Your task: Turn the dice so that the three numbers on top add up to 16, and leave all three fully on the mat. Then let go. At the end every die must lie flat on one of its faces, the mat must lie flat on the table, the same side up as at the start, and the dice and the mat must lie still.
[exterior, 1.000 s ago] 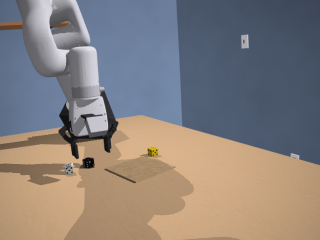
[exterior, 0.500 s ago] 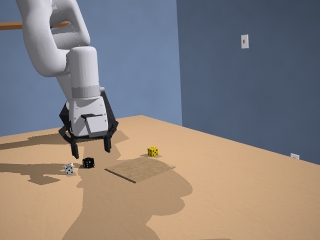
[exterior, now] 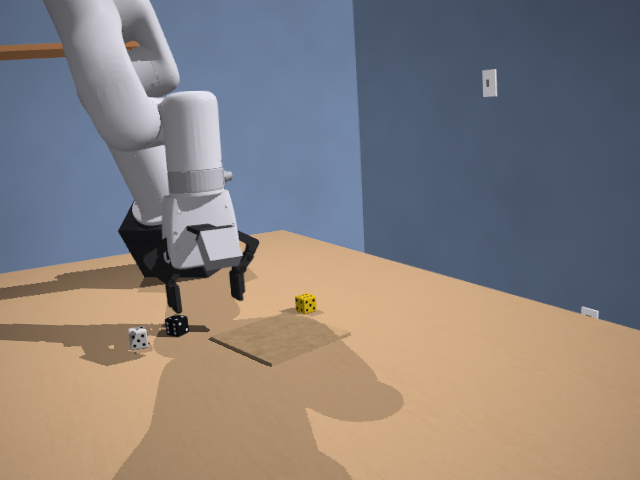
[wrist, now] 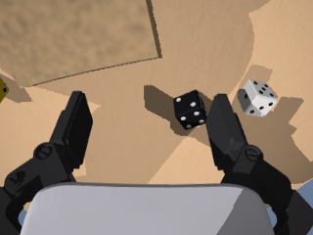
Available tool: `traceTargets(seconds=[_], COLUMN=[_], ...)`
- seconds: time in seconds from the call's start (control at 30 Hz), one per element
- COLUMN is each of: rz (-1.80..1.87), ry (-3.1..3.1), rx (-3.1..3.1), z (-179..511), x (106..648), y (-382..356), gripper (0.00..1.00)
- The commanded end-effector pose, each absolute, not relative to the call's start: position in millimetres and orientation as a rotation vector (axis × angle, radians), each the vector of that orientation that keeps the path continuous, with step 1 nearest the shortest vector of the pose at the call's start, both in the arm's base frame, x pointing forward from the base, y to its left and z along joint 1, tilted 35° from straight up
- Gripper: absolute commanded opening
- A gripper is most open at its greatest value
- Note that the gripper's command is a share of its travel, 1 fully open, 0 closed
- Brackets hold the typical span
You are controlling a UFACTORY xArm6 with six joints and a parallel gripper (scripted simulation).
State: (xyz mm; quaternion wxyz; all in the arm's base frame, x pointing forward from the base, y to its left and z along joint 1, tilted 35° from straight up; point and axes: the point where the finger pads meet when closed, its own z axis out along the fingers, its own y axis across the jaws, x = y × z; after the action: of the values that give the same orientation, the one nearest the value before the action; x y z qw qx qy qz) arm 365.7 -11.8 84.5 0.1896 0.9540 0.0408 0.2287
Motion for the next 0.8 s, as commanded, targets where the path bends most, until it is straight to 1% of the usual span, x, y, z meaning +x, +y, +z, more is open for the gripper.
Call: traceTargets(seconds=[0.0,0.1,0.17,0.53,0.77], rz=[0.647,0.647,0.647,0.647,0.647], ry=[0.113,0.113,0.113,0.113,0.113], rx=[2.678,2.678,2.678,2.678,2.678], z=[77,68,68,37,30], x=[370,373,373,384,387], y=[11,35,35,125,145], gripper=[1.00,1.00,1.00,1.00,1.00])
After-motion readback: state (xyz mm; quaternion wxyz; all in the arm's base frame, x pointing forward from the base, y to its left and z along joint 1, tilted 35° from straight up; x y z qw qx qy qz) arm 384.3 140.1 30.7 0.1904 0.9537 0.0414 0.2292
